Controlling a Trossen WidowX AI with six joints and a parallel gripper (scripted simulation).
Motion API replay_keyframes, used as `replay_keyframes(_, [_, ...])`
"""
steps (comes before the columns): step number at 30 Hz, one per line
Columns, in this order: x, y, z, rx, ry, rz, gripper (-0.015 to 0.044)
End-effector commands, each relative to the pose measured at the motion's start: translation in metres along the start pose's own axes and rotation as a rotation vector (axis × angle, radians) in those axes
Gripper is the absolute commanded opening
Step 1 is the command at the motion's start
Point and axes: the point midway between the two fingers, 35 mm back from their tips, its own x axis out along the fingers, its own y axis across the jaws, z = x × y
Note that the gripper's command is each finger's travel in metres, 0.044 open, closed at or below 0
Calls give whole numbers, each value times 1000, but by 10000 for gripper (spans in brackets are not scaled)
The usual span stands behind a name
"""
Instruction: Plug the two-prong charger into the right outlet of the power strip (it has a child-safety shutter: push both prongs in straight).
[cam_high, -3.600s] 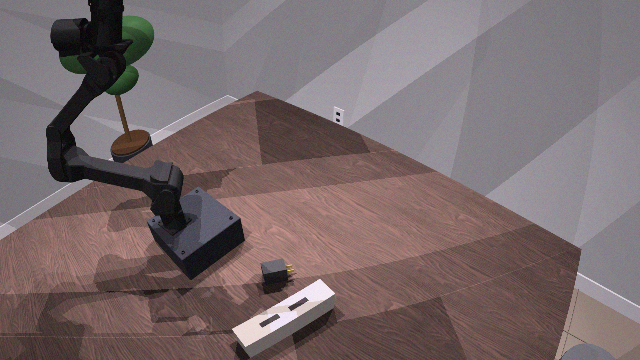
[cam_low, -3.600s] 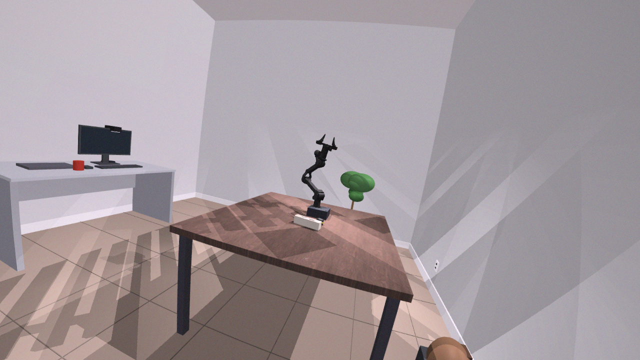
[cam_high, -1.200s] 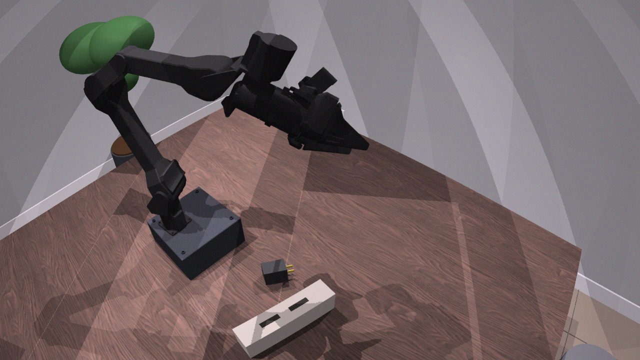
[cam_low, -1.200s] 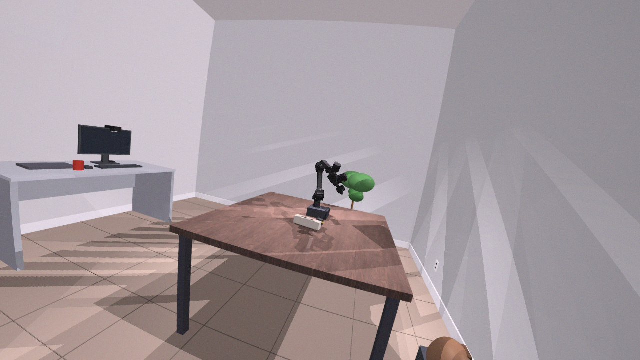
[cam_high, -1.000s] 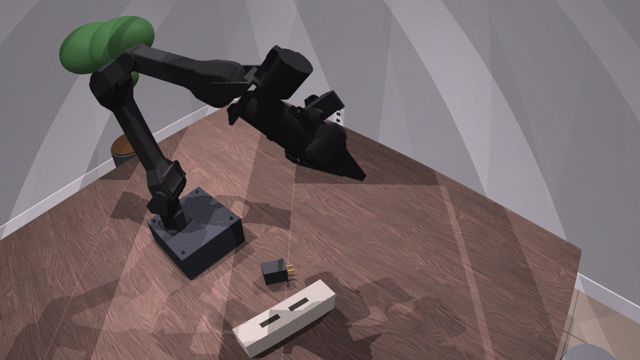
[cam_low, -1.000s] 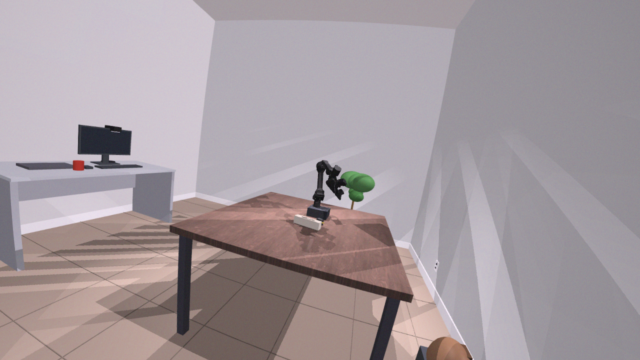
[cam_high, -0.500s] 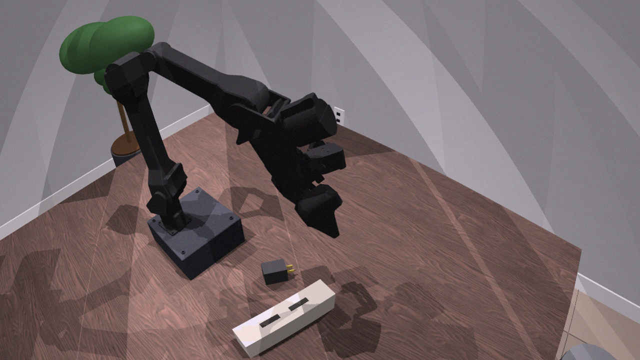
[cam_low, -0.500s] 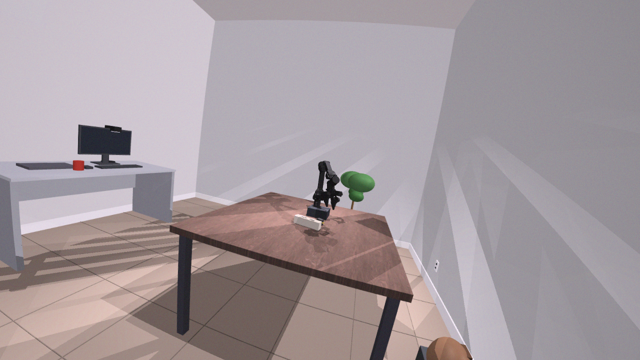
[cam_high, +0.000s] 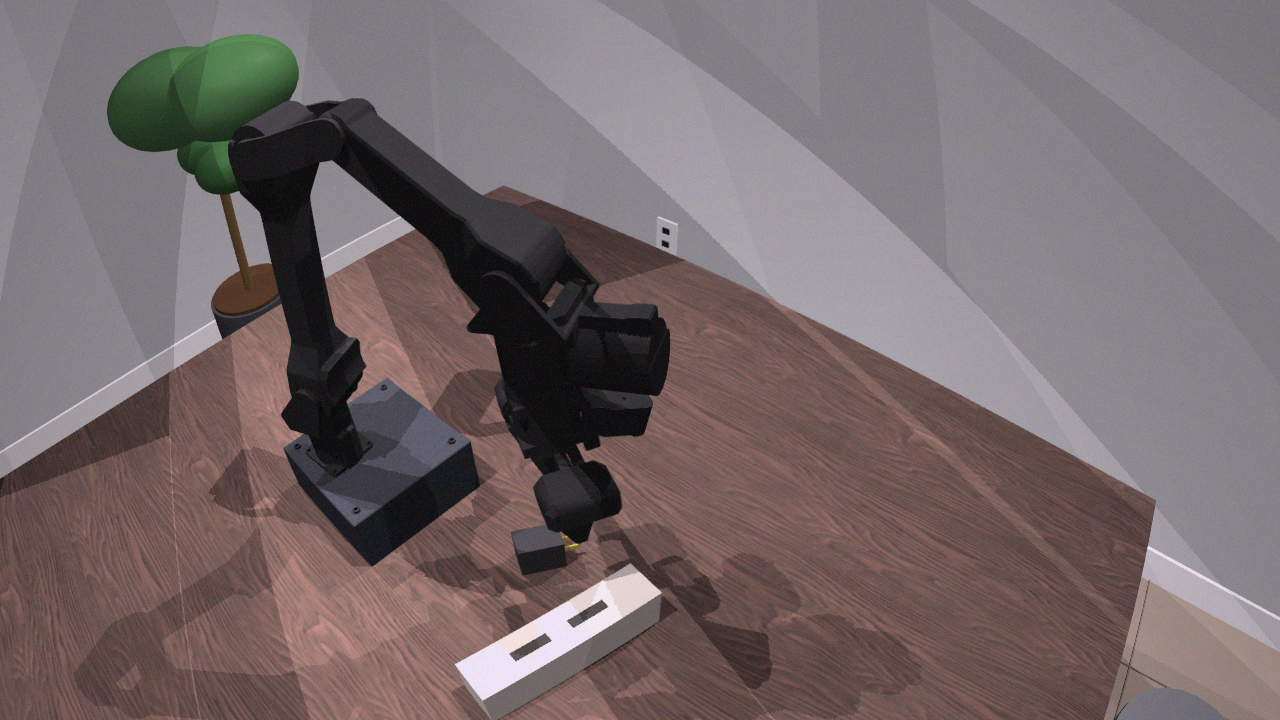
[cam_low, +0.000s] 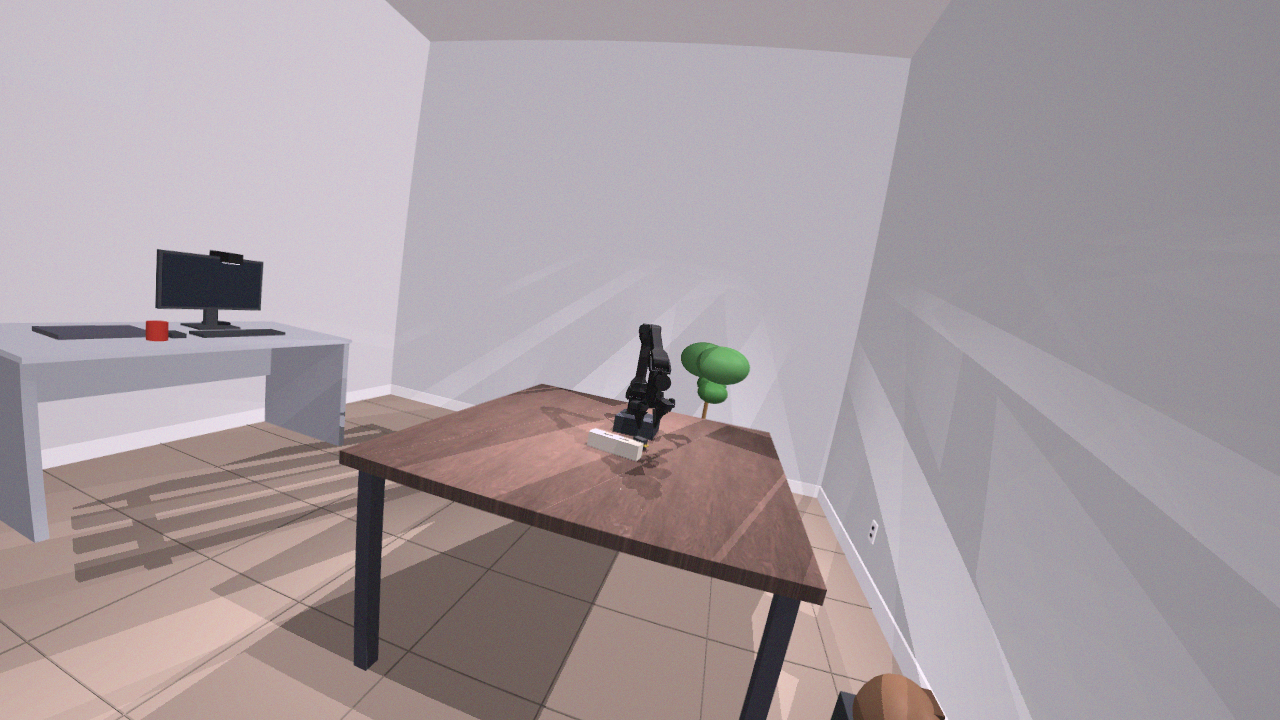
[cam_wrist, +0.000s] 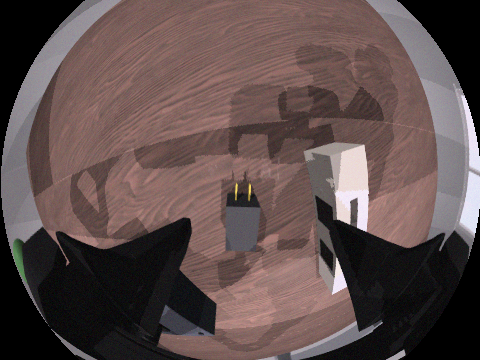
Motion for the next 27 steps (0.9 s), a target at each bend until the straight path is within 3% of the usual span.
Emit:
replay_keyframes(1, [11,5,-16,25,87,57,440])
replay_keyframes(27, [41,10,-31,38,142,95,440])
